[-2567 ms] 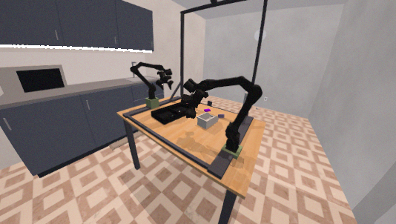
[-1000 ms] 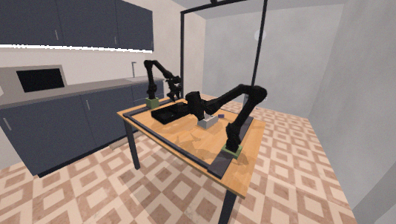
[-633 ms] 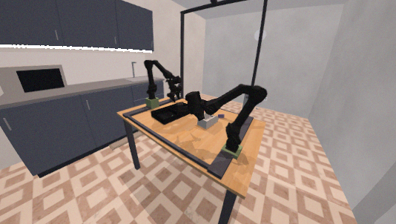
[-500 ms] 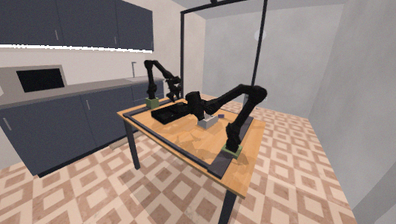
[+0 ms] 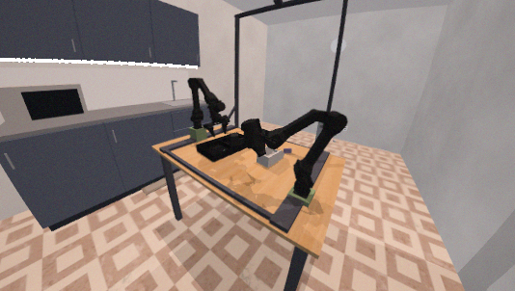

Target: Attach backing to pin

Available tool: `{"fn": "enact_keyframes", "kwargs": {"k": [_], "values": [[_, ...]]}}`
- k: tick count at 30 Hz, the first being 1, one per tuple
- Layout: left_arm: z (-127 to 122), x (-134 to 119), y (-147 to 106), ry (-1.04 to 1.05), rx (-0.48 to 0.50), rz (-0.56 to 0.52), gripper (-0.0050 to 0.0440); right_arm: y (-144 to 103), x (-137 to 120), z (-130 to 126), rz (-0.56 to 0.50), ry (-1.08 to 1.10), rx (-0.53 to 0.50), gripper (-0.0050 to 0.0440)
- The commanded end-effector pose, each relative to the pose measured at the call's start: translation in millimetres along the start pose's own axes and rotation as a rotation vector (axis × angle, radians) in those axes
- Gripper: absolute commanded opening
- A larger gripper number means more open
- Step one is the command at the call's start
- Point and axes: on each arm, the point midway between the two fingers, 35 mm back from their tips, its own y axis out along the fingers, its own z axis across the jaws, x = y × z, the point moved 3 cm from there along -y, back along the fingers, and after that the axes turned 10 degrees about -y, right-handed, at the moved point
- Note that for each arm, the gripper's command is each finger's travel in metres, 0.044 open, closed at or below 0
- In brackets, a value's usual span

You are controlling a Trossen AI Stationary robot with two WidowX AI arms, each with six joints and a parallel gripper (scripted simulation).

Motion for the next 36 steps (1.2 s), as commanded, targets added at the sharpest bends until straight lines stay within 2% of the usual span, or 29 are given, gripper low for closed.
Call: {"fn": "enact_keyframes", "kwargs": {"k": [1,13,20,22,28,36], "values": [[0,6,-1,0.020,0.001,-0.010,0.0440,-1,10,-23,-0.018,0.064,-0.028,0.0440],[0,6,-1,0.020,0.001,-0.010,0.0440,-1,7,-25,-0.014,0.072,-0.030,0.0440],[0,6,-1,0.020,0.001,-0.010,0.0440,5,7,-25,-0.008,-0.070,-0.002,0.0272],[0,6,-1,0.020,0.001,-0.010,0.0440,5,7,-25,-0.008,-0.070,-0.002,0.0272],[0,6,-1,0.020,0.001,-0.010,0.0440,11,9,-24,-0.008,-0.395,0.054,0.0130],[0,6,-1,0.020,0.001,-0.010,0.0440,20,11,-23,-0.004,-0.747,0.115,0.0130]]}}
